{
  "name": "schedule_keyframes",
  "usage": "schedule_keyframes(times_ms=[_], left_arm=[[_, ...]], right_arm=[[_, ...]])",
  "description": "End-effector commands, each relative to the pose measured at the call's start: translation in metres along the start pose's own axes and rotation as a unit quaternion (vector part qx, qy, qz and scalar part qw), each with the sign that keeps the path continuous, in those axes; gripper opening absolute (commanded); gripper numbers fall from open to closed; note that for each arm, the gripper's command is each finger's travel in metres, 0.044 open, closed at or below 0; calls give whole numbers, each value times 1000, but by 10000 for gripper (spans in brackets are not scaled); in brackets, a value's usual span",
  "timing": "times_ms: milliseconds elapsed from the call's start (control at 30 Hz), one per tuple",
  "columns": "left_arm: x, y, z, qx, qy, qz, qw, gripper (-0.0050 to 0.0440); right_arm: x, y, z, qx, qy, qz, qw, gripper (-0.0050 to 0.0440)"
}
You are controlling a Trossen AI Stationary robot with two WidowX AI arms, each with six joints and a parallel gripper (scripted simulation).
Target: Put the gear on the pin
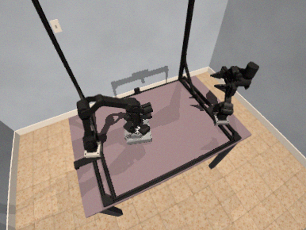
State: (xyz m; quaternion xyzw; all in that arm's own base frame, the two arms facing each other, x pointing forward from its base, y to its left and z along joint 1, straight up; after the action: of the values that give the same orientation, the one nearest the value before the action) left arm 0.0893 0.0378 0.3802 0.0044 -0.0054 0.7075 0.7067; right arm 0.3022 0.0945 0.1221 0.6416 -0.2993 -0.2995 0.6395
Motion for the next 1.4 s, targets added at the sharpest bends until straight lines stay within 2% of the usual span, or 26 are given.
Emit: schedule_keyframes(times_ms=[0,333,400,567,1367], left_arm=[[0,0,0,0,-1,0,1000,400],[0,0,0,0,-1,0,1000,400],[0,0,0,0,-1,0,1000,400],[0,0,0,0,-1,0,1000,400],[0,0,0,0,-1,0,1000,400]], right_arm=[[0,0,0,-1,0,1,1000,48],[0,0,0,-1,0,1,1000,288],[0,0,0,-1,0,1,1000,288],[0,0,0,-1,0,1,1000,400],[0,0,0,-1,0,1,1000,400]])
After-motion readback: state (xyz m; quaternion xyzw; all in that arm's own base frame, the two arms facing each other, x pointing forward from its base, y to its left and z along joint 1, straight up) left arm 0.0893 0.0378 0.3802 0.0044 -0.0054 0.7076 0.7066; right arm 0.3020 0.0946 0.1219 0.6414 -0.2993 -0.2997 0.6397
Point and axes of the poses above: on each arm, the point midway between the two fingers, 35 mm back from their tips, its own y axis back along the fingers, its own x axis across the jaws, z = x × y, the point moved 7 cm from there along y, back along the fingers, and after that the axes turned 1 degree about -y, right-handed, at the moved point
